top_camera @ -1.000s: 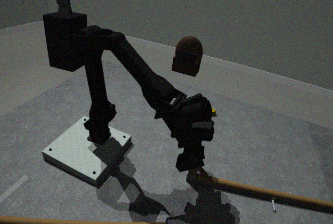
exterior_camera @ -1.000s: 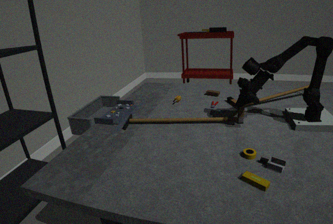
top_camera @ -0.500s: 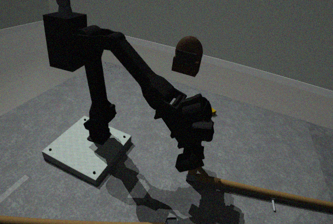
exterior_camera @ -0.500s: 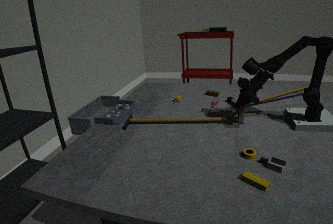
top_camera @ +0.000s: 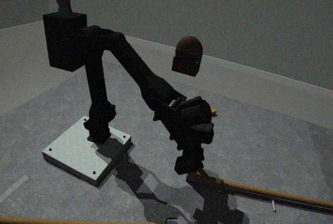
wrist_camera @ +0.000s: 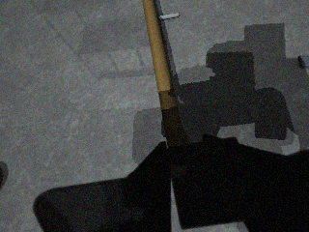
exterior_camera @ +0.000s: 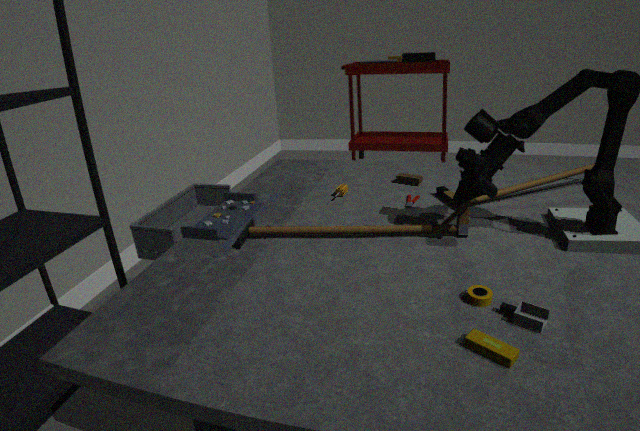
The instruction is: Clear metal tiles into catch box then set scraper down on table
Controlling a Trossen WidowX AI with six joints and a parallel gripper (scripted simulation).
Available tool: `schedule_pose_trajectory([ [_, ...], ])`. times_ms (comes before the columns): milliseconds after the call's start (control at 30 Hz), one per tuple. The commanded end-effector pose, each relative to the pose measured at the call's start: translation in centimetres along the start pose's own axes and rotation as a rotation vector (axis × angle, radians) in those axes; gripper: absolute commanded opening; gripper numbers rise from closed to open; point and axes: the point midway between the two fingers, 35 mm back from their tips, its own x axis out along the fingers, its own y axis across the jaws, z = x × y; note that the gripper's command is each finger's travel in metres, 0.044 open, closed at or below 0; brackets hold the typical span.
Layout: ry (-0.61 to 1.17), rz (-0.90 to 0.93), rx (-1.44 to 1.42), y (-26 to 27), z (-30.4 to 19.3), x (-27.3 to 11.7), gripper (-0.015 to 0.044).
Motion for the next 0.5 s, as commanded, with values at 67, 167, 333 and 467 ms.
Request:
schedule_pose_trajectory([
  [67,-0.004,-0.055,0.010,-2.0,0.3,-0.1,0.0000],
  [167,-0.004,-0.059,0.015,-2.4,0.3,-0.1,0.0000],
  [333,-0.004,-0.066,0.023,-3.0,0.3,-0.2,0.0000],
  [467,-0.004,-0.072,0.030,-3.5,0.3,-0.2,0.0000],
])
